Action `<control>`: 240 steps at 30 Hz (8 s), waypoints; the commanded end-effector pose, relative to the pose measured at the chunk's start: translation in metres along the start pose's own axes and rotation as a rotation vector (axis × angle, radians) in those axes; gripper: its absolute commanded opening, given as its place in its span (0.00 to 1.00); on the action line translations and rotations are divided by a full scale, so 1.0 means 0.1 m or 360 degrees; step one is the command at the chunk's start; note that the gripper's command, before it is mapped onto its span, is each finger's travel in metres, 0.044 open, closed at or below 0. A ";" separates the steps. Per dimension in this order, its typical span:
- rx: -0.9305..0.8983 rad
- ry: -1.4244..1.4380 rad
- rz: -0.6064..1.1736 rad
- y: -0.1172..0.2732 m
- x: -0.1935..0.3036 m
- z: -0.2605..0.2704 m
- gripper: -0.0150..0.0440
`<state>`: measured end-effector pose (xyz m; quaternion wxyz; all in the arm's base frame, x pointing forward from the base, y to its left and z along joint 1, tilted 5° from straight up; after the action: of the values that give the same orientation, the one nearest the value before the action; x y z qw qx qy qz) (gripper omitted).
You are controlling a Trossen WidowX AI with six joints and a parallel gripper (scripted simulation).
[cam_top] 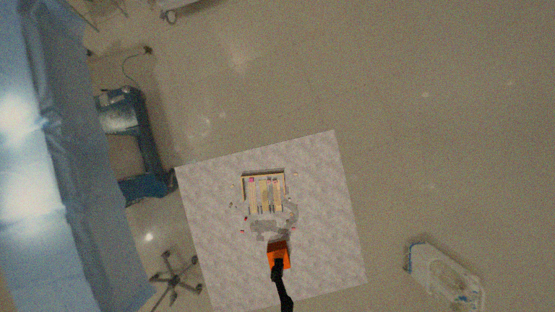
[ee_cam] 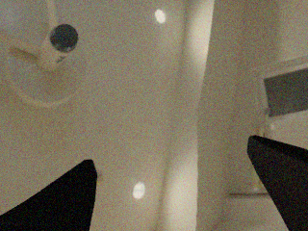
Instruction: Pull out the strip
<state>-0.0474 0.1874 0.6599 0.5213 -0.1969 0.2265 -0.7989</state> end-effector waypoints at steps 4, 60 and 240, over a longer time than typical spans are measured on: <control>-0.0031 0.0189 -0.0187 0.14 -0.24 -0.04 0.93; 0.3888 0.1128 -0.2246 5.42 -0.26 -2.25 0.93; 0.3253 -0.0551 -0.1677 7.27 -0.18 -2.79 0.25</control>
<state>0.3577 -0.0090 0.0219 0.0567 0.1446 -0.7088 -0.6881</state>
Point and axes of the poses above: the point midway between the two fingers, 35 mm back from their tips, its own y axis back along the fingers, its own z axis across the jaws, x = y × z, the point moved 6 cm from there along y, back along the fingers, and after that the axes turned 14 degrees about y, right-handed, at the moved point
